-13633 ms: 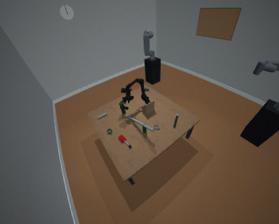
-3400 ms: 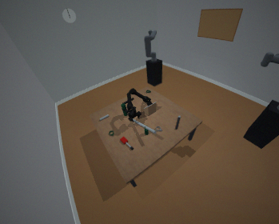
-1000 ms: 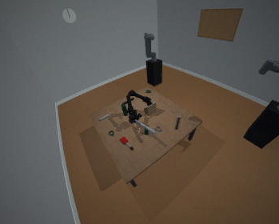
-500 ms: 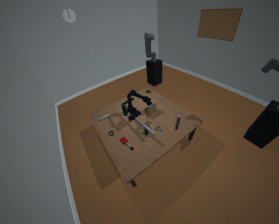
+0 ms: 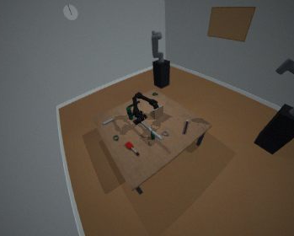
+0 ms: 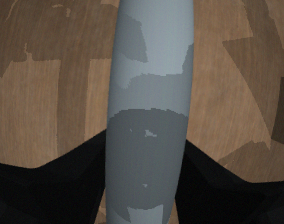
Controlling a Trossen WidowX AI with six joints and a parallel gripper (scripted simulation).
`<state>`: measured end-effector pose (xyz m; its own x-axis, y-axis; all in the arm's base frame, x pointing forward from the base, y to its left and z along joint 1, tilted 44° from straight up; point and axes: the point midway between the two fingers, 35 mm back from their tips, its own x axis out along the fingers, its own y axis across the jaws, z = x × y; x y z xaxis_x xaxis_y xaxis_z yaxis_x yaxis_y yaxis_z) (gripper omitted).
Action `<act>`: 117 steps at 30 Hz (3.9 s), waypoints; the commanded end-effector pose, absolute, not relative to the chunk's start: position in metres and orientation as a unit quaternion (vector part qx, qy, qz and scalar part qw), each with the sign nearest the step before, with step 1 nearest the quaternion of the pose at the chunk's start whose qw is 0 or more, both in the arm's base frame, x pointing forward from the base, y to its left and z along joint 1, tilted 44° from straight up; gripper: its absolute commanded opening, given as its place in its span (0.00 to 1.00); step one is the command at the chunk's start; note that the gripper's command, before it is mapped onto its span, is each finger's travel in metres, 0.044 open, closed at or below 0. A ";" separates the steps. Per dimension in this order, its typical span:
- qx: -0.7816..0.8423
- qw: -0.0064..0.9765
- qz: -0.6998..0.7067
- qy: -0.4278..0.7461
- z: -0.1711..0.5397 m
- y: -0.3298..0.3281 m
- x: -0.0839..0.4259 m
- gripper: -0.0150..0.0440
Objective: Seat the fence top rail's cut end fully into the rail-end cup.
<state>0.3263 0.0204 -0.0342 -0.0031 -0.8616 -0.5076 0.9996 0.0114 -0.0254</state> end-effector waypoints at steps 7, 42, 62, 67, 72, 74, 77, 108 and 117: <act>0.176 0.685 -0.679 0.196 -0.029 0.024 0.330 0.25; 0.170 0.682 -0.682 0.199 -0.014 0.008 0.330 0.25; 0.170 0.682 -0.682 0.199 -0.014 0.008 0.330 0.25; 0.170 0.682 -0.682 0.199 -0.014 0.008 0.330 0.25; 0.170 0.682 -0.682 0.199 -0.014 0.008 0.330 0.25; 0.172 0.681 -0.683 0.200 -0.016 0.008 0.330 0.25; 0.176 0.678 -0.684 0.203 -0.020 0.010 0.328 0.25; 0.173 0.679 -0.685 0.201 -0.017 0.010 0.330 0.25; 0.172 0.680 -0.685 0.200 -0.016 0.010 0.330 0.25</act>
<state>0.3291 0.0101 -0.0195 -0.0239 -0.8568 -0.5150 0.9990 -0.0015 -0.0438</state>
